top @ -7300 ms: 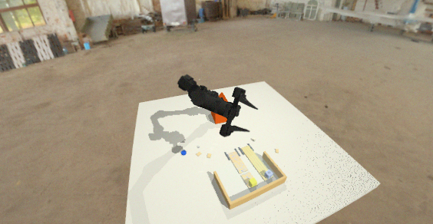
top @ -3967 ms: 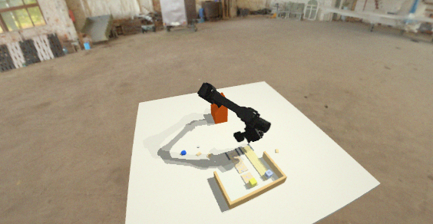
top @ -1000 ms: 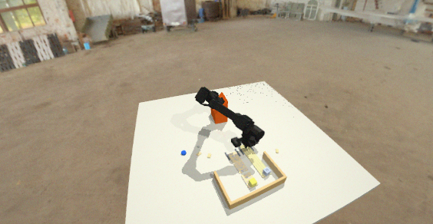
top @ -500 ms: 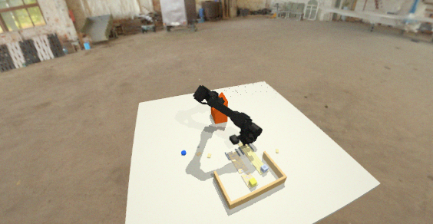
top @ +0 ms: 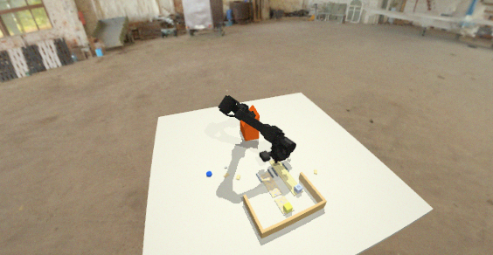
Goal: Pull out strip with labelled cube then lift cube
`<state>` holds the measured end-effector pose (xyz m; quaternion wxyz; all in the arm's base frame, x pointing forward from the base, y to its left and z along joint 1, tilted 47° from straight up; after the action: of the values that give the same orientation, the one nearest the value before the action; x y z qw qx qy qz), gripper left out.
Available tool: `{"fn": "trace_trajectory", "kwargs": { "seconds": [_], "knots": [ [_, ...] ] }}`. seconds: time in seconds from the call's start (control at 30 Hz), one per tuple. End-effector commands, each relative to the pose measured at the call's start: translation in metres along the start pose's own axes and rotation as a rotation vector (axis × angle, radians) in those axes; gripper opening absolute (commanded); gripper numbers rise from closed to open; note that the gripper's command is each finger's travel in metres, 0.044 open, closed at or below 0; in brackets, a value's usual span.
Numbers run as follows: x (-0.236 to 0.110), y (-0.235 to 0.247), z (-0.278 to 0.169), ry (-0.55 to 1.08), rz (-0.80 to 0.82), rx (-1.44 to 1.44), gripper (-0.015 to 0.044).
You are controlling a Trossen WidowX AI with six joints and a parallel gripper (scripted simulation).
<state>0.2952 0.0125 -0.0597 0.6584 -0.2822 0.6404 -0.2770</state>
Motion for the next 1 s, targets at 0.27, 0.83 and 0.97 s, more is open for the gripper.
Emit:
{"fn": "trace_trajectory", "kwargs": {
  "seconds": [0.27, 0.83, 0.97],
  "knots": [
    [0.003, -0.002, -0.023, 0.02, -0.004, -0.008, 0.0],
    [0.003, -0.005, -0.048, 0.02, -0.004, -0.009, 0.0],
    [0.003, -0.006, -0.054, 0.021, -0.004, -0.01, 0.0]
  ]
}}
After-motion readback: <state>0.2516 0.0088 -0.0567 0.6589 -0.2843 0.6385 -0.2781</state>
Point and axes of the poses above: the point midway between the two fingers, 35 mm back from their tips, its own x axis out along the fingers, its own y axis across the jaws, z = x × y, the point moved 7 cm from there along -x, back along the fingers, and after that the axes turned 7 degrees about x, right-handed, at the moved point
